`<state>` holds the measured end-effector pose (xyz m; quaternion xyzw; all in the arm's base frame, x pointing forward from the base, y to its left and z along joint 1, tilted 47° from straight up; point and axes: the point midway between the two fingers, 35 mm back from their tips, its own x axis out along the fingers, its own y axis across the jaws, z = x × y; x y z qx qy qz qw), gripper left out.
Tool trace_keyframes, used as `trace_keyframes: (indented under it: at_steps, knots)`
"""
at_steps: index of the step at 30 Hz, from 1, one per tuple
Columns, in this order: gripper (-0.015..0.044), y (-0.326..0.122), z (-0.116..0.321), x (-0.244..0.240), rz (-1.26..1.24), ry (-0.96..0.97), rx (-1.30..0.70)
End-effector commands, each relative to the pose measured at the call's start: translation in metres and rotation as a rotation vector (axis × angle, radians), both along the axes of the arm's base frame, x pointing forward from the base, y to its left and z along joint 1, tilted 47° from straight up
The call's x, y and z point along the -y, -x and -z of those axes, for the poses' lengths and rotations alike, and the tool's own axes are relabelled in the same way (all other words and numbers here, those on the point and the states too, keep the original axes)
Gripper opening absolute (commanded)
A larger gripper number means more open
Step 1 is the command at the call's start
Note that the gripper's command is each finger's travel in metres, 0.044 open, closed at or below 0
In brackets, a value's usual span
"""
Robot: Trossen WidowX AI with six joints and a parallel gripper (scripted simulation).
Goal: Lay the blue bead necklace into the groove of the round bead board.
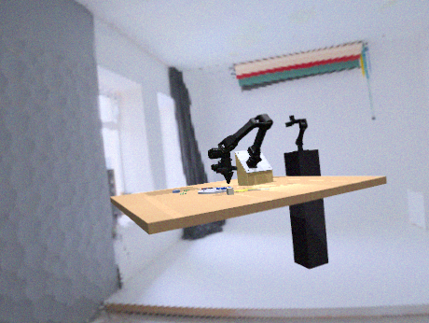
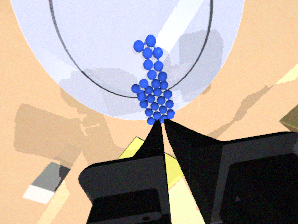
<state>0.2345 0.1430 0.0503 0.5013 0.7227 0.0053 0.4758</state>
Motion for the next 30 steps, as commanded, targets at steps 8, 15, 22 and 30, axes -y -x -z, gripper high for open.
trace_keyframes:
  at_steps: [8, 15, 22, 30]
  knots:
    - [0.0000, -0.030, 0.006, 0.007, -0.002, -0.002, 0.002]
    - [0.0000, -0.050, 0.014, 0.012, -0.002, -0.002, 0.003]
    - [0.0000, -0.058, 0.019, 0.013, -0.002, -0.002, 0.003]
    - [0.0000, -0.057, 0.027, 0.004, -0.002, -0.002, 0.003]
